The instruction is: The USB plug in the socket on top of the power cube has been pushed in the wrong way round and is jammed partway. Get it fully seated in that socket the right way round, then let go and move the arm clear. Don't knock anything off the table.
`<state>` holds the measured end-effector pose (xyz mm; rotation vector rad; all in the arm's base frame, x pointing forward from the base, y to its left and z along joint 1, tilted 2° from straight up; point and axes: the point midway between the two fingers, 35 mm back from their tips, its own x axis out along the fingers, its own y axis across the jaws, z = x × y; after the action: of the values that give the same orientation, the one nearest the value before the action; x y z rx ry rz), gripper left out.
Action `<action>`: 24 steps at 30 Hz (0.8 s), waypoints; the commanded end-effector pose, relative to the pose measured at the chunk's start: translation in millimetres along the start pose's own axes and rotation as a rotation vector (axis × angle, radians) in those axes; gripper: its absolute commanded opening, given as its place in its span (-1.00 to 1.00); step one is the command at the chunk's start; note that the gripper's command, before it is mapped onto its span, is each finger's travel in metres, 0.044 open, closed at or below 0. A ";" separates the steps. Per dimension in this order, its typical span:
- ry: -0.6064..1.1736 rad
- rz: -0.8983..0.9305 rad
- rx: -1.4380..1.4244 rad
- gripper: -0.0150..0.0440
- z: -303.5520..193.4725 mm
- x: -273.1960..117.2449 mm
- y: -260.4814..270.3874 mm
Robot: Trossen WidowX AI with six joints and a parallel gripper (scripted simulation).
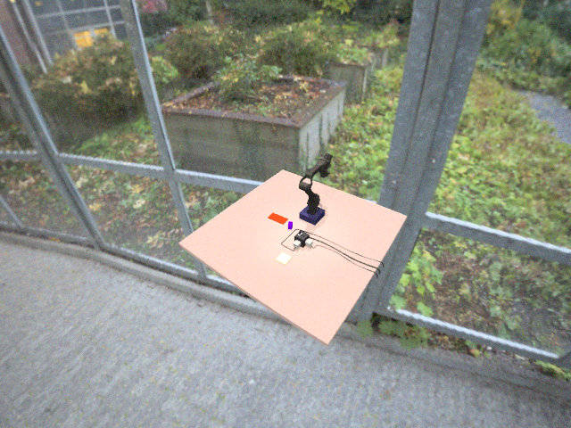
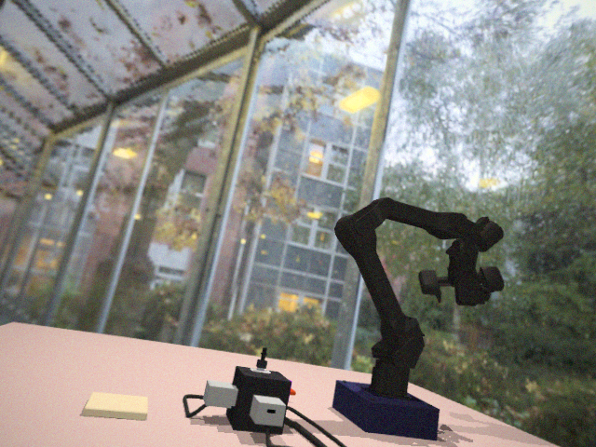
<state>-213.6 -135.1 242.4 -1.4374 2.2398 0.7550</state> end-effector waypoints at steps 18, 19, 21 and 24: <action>0.230 -0.585 -1.210 1.00 -55.2 42.4 -170.0; 0.260 -0.617 -1.288 1.00 -56.2 41.5 -182.0; 0.328 -0.677 -1.443 1.00 -57.9 38.5 -205.6; 0.448 -0.752 -1.674 1.00 -59.0 30.8 -240.7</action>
<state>-32.9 -269.0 216.9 -2.8515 0.8393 2.1549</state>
